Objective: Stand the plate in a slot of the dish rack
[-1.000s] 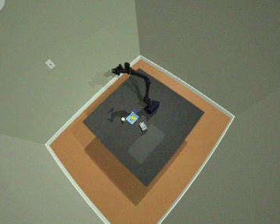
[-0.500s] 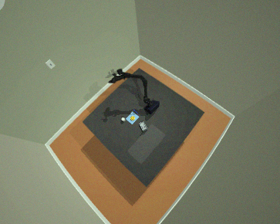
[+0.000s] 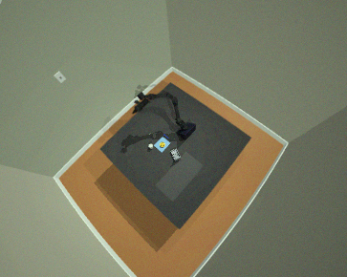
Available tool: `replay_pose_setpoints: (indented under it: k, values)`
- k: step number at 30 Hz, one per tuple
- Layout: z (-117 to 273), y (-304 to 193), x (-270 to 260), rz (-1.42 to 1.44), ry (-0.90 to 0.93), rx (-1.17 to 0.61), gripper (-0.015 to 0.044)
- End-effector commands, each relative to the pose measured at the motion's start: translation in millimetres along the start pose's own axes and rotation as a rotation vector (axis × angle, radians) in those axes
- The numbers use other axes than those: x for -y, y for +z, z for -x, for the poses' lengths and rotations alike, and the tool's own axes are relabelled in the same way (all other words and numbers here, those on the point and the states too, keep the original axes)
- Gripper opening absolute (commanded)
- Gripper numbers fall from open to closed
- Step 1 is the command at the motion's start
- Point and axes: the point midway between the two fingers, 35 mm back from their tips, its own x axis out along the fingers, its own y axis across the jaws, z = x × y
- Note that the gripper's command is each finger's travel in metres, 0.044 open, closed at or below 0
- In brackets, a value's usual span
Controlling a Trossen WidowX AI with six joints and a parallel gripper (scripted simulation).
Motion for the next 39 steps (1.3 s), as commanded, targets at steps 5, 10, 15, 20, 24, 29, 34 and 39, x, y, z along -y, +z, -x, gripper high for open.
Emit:
replay_pose_setpoints:
  k: [5,10,15,20,24,29,34,39]
  values:
    - [-39,-70,-8,-0.019,-0.048,-0.249,0.0400]
    - [-52,-117,-17,-0.019,-0.076,-0.403,0.0400]
    - [-57,-148,-23,-0.005,-0.099,-0.502,0.0400]
    - [-60,-188,-31,0.047,-0.142,-0.634,0.0400]
    - [-60,-219,-38,0.105,-0.179,-0.733,0.0400]
    - [-55,-254,-45,0.195,-0.225,-0.846,0.0400]
    - [-46,-285,-50,0.303,-0.273,-0.946,0.0400]
    - [-35,-312,-55,0.428,-0.319,-1.031,0.0400]
